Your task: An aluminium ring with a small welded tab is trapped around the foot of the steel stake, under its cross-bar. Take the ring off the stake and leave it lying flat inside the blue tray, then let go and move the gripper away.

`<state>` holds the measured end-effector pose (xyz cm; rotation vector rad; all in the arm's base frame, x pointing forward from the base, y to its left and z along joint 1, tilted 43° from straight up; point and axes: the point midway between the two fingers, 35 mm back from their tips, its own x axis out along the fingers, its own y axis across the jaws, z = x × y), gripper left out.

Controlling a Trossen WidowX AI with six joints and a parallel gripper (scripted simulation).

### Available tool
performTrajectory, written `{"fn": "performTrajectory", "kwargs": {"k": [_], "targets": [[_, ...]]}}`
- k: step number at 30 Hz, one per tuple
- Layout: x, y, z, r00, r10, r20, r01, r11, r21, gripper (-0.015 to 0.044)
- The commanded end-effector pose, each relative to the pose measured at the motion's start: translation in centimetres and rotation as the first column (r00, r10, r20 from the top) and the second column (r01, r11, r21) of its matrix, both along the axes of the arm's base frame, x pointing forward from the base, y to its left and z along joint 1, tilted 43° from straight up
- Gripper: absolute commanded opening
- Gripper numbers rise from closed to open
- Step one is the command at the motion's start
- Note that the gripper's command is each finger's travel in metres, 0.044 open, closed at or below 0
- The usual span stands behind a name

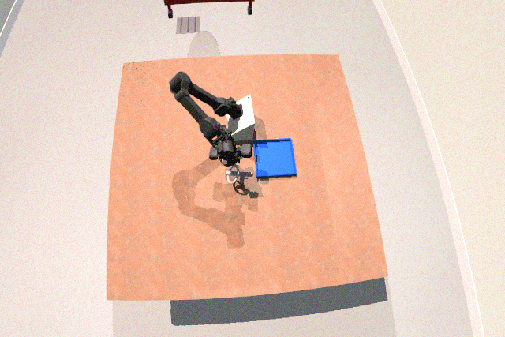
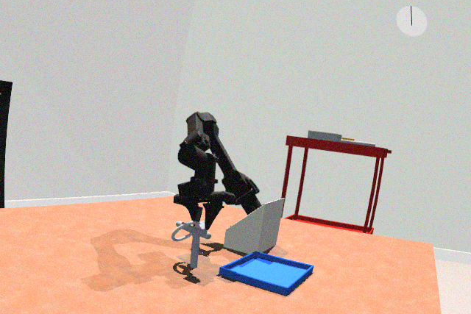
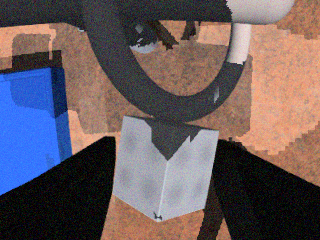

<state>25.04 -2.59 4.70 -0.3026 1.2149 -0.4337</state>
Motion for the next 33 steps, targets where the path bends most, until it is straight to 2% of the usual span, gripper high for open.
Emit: {"fn": "performTrajectory", "kwargs": {"k": [1, 33], "targets": [[0.0, 0.0, 0.4, 1.000, 0.005, 0.005, -0.005, 1.000, 0.007, 0.0000], [-0.2, -0.3, 1.7, 1.000, 0.005, 0.005, -0.005, 1.000, 0.007, 0.0000]]}}
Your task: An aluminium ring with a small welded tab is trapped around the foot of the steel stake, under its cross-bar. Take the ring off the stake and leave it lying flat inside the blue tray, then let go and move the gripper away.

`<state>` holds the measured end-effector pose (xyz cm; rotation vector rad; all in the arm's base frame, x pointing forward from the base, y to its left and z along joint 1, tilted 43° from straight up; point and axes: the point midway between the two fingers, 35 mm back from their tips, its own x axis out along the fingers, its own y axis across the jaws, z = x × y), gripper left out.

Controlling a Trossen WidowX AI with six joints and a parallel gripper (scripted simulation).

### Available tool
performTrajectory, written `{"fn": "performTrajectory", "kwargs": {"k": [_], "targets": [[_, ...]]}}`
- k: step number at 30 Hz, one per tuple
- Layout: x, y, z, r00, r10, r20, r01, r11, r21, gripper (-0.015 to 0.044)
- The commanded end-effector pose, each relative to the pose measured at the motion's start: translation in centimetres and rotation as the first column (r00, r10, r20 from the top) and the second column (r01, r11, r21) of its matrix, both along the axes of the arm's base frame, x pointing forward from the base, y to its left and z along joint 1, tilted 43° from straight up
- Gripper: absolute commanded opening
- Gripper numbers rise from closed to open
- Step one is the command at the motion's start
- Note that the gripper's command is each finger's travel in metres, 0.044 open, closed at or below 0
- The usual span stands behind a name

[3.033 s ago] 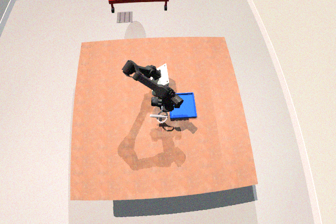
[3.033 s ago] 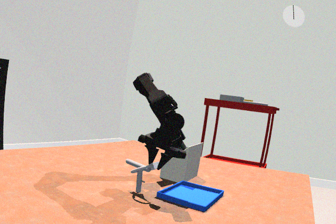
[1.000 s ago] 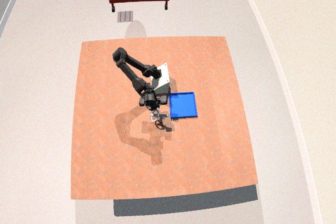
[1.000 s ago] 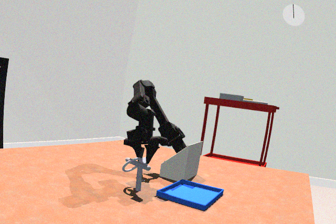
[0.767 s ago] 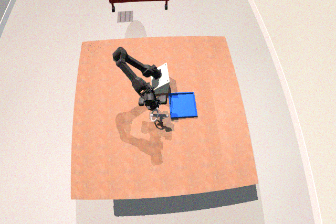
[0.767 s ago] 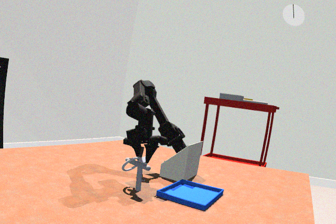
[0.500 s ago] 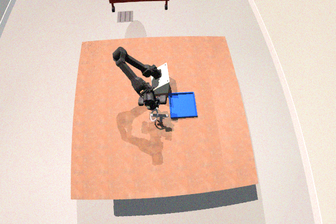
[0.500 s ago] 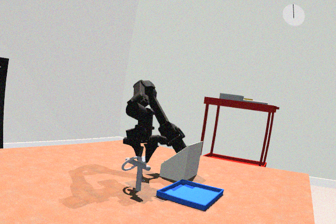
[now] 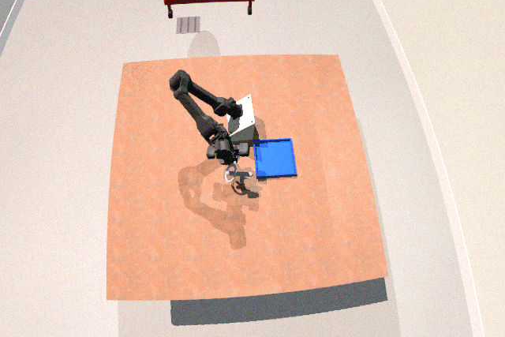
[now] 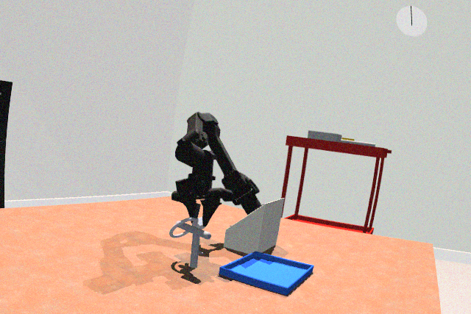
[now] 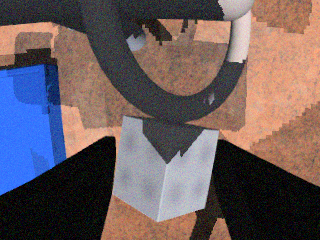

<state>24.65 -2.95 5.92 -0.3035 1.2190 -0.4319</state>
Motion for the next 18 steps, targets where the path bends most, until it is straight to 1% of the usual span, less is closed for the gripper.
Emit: {"fn": "performTrajectory", "kwargs": {"k": [1, 18], "targets": [[0.22, 0.07, 0.53, 1.000, 0.004, 0.009, -0.004, 1.000, 0.006, 0.0000], [0.14, -0.04, 1.01, 1.000, 0.004, 0.009, -0.004, 1.000, 0.006, 0.0000]]}}
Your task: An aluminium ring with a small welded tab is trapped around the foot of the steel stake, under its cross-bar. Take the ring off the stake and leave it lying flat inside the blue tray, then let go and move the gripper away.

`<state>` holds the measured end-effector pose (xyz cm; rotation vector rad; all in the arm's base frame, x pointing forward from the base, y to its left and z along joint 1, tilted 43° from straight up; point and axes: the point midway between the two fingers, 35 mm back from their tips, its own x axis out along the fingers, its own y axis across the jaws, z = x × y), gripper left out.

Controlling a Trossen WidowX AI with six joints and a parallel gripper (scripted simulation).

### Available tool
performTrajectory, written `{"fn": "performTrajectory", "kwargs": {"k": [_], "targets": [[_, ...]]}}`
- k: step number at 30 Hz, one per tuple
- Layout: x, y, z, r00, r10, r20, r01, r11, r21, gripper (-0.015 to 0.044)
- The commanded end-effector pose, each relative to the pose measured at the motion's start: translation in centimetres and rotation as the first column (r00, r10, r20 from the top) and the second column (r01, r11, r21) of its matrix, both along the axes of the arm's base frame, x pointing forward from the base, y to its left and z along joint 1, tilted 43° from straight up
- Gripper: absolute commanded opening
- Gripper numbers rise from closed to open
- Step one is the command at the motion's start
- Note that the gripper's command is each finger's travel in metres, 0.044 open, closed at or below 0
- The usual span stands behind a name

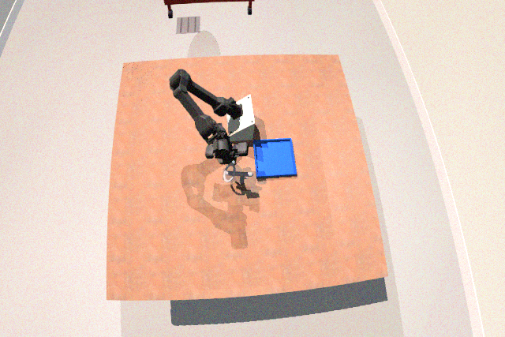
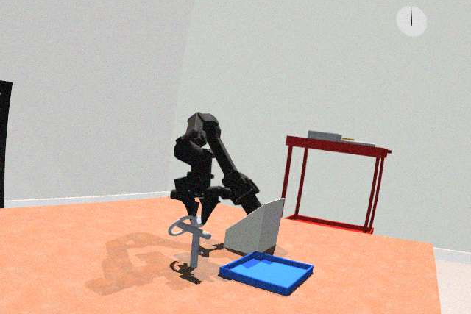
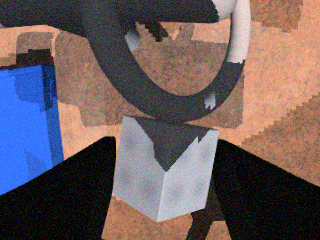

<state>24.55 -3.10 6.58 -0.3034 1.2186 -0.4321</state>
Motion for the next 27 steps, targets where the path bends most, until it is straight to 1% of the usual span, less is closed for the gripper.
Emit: {"fn": "performTrajectory", "kwargs": {"k": [1, 27], "targets": [[0.24, 0.11, 0.35, 1.000, 0.004, 0.009, -0.004, 1.000, 0.006, 0.0000], [0.02, -0.77, 1.16, 1.000, 0.004, 0.009, -0.004, 1.000, 0.006, 0.0000]]}}
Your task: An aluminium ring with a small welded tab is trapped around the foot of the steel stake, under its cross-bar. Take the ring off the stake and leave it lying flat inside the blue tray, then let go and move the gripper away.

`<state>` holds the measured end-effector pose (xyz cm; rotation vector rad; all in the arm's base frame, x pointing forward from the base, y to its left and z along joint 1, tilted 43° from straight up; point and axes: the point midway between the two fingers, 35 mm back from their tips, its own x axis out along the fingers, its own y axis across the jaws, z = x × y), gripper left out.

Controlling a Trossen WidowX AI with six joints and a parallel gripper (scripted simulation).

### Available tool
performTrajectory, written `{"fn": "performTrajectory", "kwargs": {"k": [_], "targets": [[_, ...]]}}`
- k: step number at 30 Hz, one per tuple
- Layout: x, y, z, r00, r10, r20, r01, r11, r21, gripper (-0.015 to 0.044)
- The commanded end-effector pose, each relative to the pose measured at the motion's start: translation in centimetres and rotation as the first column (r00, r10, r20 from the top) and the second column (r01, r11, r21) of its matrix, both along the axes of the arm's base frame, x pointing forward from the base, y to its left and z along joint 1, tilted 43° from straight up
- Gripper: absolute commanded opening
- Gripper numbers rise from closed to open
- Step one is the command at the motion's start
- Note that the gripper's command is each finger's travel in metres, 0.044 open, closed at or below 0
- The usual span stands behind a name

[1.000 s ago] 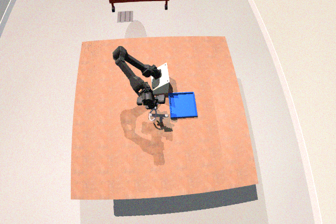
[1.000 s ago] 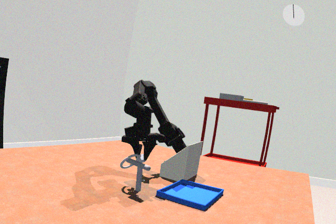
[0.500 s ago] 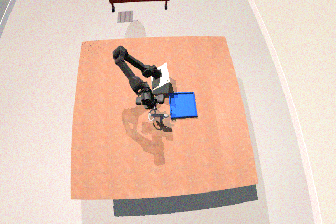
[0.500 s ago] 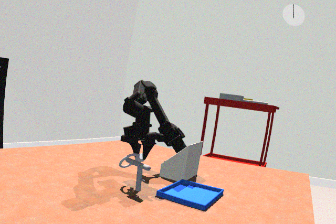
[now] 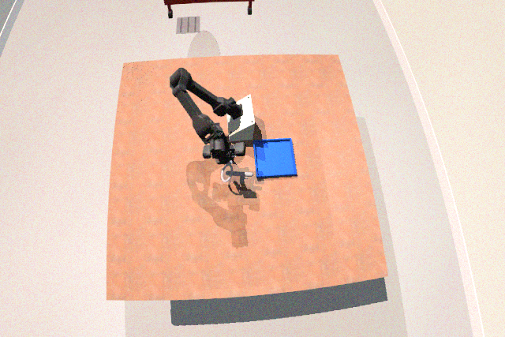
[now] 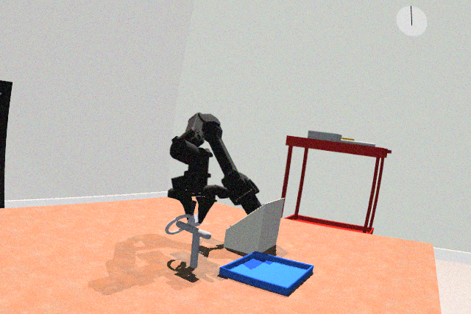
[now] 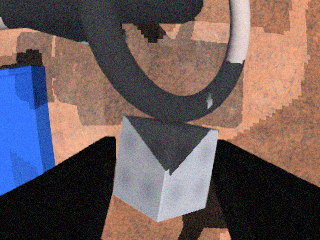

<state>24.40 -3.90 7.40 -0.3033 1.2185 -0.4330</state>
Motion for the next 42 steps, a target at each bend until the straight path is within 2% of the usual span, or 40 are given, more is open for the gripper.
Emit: {"fn": "performTrajectory", "kwargs": {"k": [1, 42], "targets": [[0.2, 0.0, 0.3, 1.000, 0.005, 0.009, -0.005, 1.000, 0.006, 0.0000], [-0.2, -1.4, 1.7, 1.000, 0.005, 0.009, -0.005, 1.000, 0.005, 0.0000]]}}
